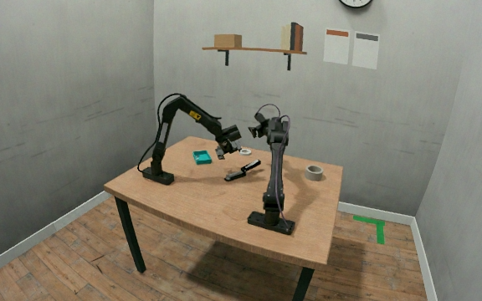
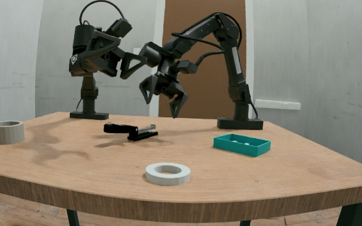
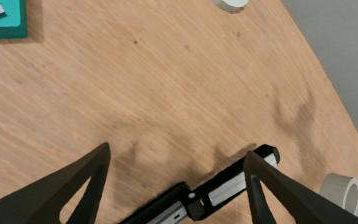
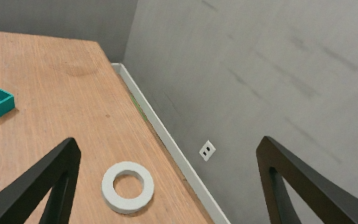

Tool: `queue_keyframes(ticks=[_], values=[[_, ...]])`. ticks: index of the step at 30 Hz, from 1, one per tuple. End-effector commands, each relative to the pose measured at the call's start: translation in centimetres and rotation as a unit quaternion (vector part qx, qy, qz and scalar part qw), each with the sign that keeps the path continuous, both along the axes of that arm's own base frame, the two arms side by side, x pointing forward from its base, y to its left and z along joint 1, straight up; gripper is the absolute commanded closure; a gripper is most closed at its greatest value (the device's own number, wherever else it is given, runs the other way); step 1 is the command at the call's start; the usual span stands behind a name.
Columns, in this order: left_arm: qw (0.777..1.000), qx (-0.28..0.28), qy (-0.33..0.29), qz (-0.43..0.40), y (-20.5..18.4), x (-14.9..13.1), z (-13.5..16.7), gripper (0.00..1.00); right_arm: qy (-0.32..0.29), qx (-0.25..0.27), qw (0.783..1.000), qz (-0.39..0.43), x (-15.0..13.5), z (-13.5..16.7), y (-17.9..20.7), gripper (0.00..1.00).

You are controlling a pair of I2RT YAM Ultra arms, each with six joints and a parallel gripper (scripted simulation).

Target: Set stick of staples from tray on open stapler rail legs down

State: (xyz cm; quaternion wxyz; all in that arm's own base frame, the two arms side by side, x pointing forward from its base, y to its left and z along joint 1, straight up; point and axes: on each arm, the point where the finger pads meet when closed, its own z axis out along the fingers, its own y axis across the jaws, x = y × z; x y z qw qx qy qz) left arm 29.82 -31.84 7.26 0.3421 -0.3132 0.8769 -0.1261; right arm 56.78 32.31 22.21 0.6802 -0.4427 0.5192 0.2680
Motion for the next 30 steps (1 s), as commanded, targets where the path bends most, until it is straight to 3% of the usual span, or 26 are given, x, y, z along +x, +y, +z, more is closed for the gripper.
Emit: queue_keyframes(ticks=[1, 18, 25, 30], values=[[1.000, -0.004, -0.003, 0.000, -0.1, 0.1, 0.3, 0.00, -0.006, 0.002, 1.000, 0.000, -0.1, 0.6, 0.0, 0.00], [1.000, -0.004, -0.003, 0.000, -0.1, 0.1, 0.3, 0.00, -0.006, 0.002, 1.000, 0.000, -0.1, 0.6, 0.0, 0.00], [0.997, 0.020, -0.001, -0.079, 0.4, 0.4, 0.6, 0.00, -0.006, 0.002, 1.000, 0.000, -0.1, 0.6, 0.0, 0.00], [0.983, 0.075, 0.010, -0.170, 4.8, 0.4, 0.5, 0.00, 0.008, 0.003, 1.000, -0.005, -0.2, 0.5, 0.1, 0.00]])
